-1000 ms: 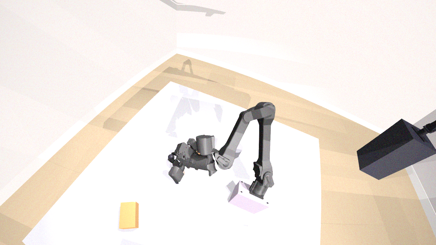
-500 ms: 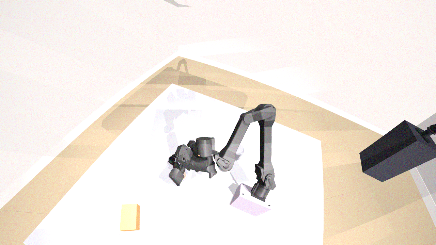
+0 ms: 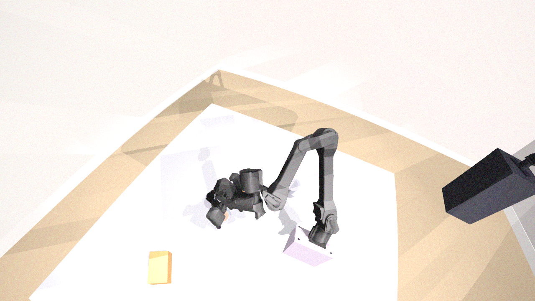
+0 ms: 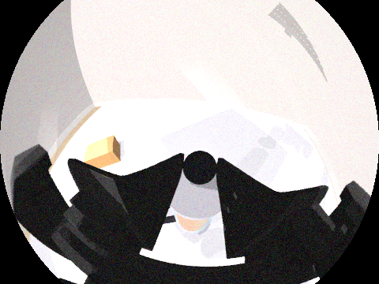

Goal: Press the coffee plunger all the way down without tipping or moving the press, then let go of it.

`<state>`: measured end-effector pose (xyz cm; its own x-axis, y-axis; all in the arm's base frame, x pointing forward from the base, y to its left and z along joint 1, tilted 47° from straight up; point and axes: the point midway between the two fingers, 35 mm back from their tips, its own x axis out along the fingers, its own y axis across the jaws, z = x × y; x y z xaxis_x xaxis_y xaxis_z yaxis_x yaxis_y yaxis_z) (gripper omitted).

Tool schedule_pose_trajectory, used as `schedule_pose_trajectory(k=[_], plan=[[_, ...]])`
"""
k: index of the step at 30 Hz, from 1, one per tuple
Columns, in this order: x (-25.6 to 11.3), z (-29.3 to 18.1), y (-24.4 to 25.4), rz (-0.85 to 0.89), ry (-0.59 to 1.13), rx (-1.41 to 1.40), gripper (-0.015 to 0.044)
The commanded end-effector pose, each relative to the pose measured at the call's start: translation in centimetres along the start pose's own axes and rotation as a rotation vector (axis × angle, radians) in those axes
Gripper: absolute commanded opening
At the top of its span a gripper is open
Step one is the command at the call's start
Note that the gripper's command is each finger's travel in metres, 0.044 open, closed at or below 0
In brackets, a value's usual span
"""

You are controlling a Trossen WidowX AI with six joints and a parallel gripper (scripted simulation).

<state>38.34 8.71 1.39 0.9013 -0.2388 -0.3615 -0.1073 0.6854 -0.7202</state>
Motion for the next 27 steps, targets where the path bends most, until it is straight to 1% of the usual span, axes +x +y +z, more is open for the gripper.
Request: schedule_pose_trajectory(k=[1,27], plan=[[0.30,-0.55,-0.01,-0.002,0.019,-0.010,0.0115],[0.33,0.12,0.02,-0.002,0.003,-0.001,0.0115]])
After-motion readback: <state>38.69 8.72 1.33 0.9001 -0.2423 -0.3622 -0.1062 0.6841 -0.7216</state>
